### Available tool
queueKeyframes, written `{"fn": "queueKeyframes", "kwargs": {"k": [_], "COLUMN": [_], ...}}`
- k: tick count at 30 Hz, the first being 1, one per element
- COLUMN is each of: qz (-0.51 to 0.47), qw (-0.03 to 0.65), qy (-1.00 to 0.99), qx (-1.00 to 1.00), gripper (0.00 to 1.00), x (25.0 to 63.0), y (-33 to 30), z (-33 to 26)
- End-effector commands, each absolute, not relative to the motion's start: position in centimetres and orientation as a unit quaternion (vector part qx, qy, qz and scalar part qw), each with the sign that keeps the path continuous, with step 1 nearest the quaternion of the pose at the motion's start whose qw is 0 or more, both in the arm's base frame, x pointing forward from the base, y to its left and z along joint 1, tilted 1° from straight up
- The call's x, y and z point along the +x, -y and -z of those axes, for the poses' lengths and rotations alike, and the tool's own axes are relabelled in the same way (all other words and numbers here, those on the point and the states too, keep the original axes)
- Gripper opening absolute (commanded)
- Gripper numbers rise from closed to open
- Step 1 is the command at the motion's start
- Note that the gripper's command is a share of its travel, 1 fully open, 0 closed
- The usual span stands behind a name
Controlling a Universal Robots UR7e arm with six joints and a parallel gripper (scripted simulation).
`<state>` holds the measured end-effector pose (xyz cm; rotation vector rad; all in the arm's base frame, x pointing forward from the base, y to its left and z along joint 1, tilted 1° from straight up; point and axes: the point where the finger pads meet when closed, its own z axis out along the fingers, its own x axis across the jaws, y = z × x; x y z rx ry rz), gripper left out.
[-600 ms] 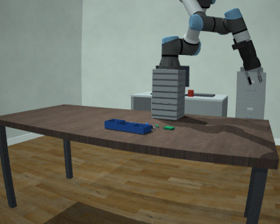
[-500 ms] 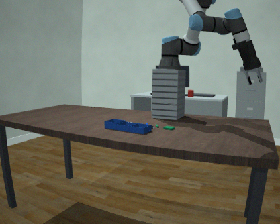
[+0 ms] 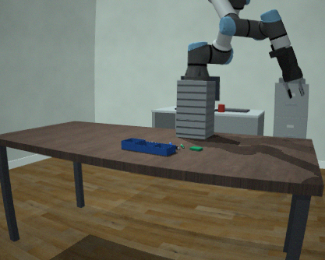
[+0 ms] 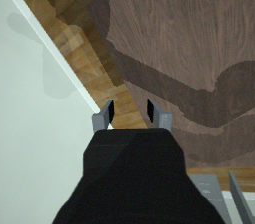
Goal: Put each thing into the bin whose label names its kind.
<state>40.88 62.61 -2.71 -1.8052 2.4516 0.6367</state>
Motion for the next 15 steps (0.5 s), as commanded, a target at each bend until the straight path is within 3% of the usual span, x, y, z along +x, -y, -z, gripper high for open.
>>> {"fn": "queueKeyframes", "kwargs": {"k": [1,8,15], "qz": [-0.205,-0.205,-0.196], "qw": [0.017,0.017,0.010], "qy": [-0.788,-0.788,-0.826], "qx": [-0.580,-0.580,-0.528], "gripper": [0.31,0.31,0.31], "x": [40.9,40.9,41.8], "y": [-62.7,-62.8,-60.6], "z": [4.3,9.7,9.6]}}
